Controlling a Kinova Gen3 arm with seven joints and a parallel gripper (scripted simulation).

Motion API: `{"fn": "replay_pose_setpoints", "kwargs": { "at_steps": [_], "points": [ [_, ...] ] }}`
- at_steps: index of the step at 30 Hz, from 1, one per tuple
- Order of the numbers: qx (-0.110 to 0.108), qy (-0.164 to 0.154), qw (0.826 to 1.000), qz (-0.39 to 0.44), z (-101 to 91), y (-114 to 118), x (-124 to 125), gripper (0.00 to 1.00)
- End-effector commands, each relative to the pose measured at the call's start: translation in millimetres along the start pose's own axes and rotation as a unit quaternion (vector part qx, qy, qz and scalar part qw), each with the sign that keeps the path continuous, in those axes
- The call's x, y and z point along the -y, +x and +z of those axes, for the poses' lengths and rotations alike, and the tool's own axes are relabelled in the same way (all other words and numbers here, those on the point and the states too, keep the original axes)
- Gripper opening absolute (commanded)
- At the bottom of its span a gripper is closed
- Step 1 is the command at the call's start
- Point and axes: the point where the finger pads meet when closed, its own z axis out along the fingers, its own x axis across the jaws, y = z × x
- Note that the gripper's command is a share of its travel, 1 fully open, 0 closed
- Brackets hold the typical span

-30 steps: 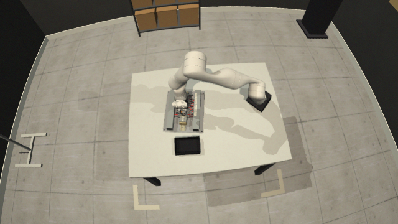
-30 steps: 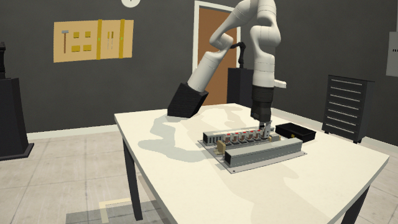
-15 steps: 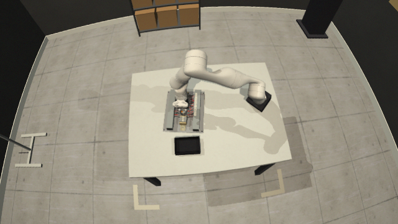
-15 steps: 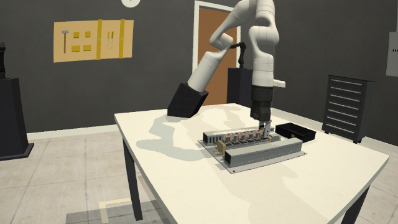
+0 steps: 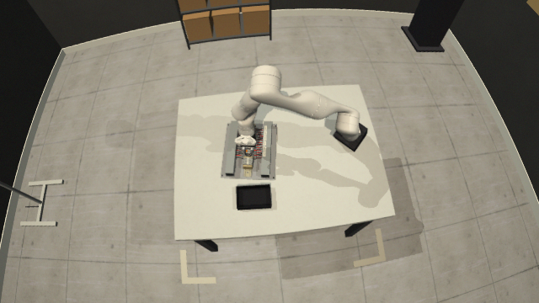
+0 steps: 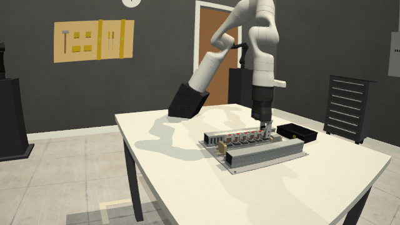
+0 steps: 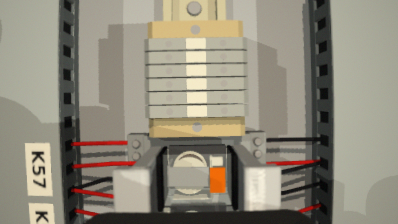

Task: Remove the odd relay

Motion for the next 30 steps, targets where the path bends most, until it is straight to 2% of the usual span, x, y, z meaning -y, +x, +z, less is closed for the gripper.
{"fn": "replay_pose_setpoints", "kwargs": {
  "at_steps": [1, 30],
  "points": [
    [-0.005, 0.000, 1.000, 0.000, -0.7, 0.4, -0.2, 0.00],
    [-0.026, 0.000, 1.000, 0.000, -0.9, -0.6, -0.1, 0.00]
  ]
}}
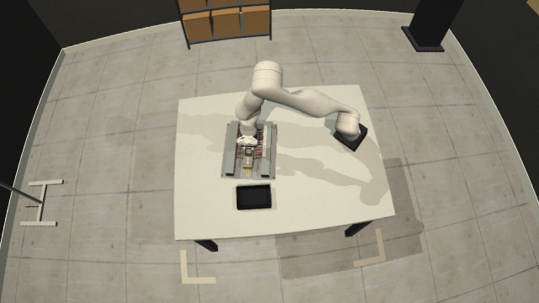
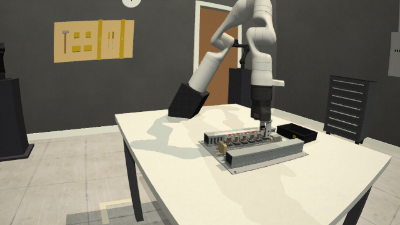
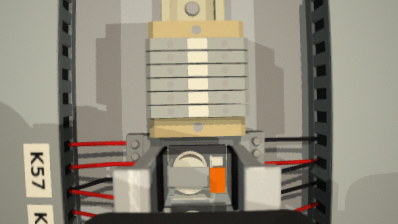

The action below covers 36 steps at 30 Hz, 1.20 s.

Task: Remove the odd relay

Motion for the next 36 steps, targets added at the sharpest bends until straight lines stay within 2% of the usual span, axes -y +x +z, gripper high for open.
{"fn": "replay_pose_setpoints", "kwargs": {
  "at_steps": [1, 23, 29, 36],
  "points": [
    [-0.007, 0.000, 1.000, 0.000, -0.7, 0.5, -0.1, 0.00],
    [-0.024, 0.000, 1.000, 0.000, -0.9, -0.6, -0.2, 0.00],
    [-0.023, 0.000, 1.000, 0.000, -0.9, -0.5, -0.2, 0.00],
    [-0.012, 0.000, 1.000, 0.000, -0.9, 0.1, -0.1, 0.00]
  ]
}}
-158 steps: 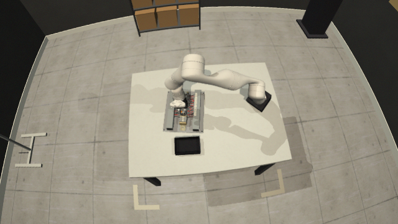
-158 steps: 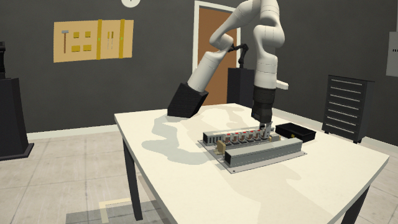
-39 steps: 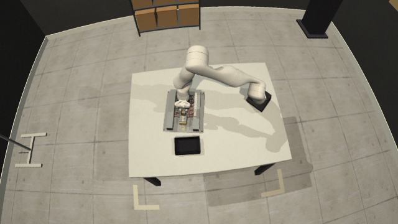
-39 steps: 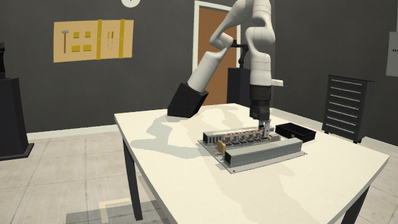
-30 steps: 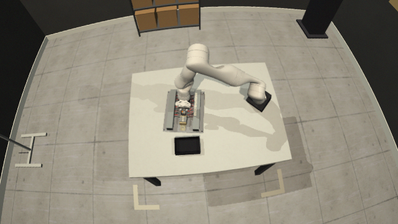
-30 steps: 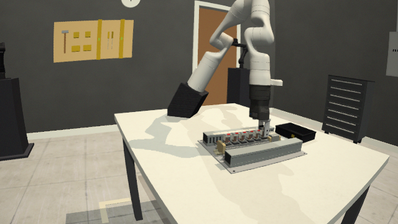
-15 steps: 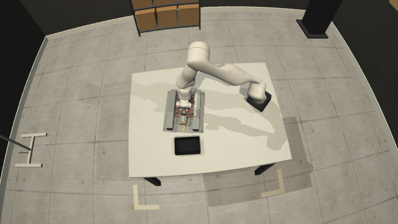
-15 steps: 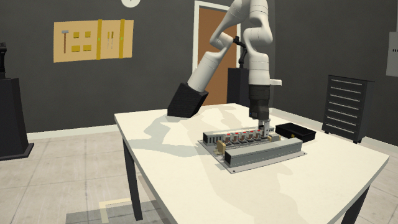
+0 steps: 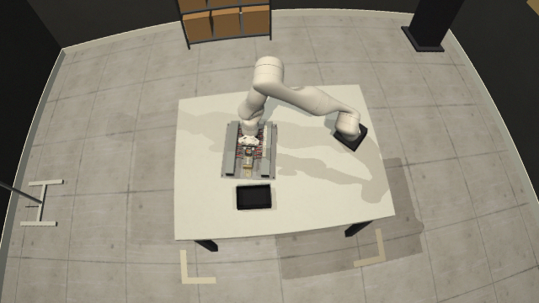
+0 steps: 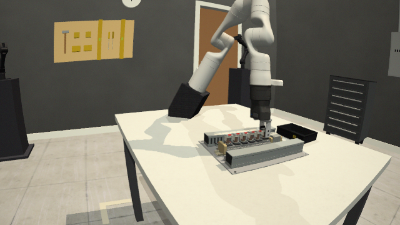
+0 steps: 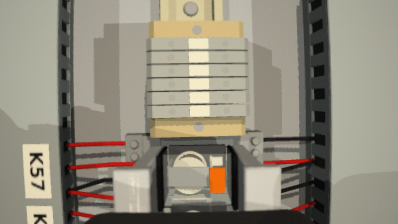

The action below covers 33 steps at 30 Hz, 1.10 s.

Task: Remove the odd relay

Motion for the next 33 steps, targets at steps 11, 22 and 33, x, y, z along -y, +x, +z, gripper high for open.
{"fn": "replay_pose_setpoints", "kwargs": {
  "at_steps": [11, 22, 33],
  "points": [
    [0.009, -0.001, 1.000, 0.000, -0.7, 1.4, -0.1, 0.00],
    [0.021, -0.001, 1.000, 0.000, -0.8, 2.0, -0.2, 0.00],
    [0.030, -0.001, 1.000, 0.000, -0.8, 2.7, -0.1, 0.00]
  ]
}}
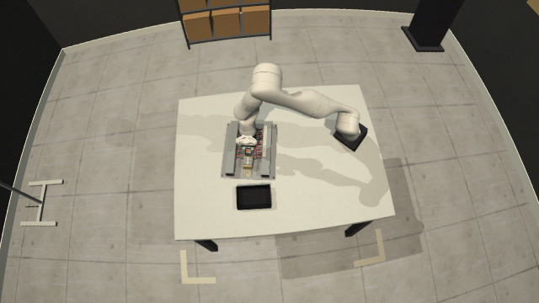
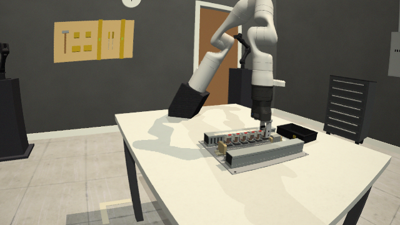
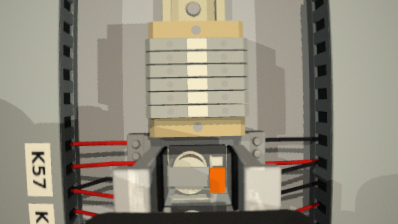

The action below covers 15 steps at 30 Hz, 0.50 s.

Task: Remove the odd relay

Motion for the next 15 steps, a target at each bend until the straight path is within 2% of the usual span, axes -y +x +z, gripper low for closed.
{"fn": "replay_pose_setpoints", "kwargs": {
  "at_steps": [1, 15],
  "points": [
    [0.005, 0.000, 1.000, 0.000, -0.6, 1.1, -0.1, 0.00],
    [0.013, 0.000, 1.000, 0.000, -0.7, 1.6, -0.1, 0.00]
  ]
}}
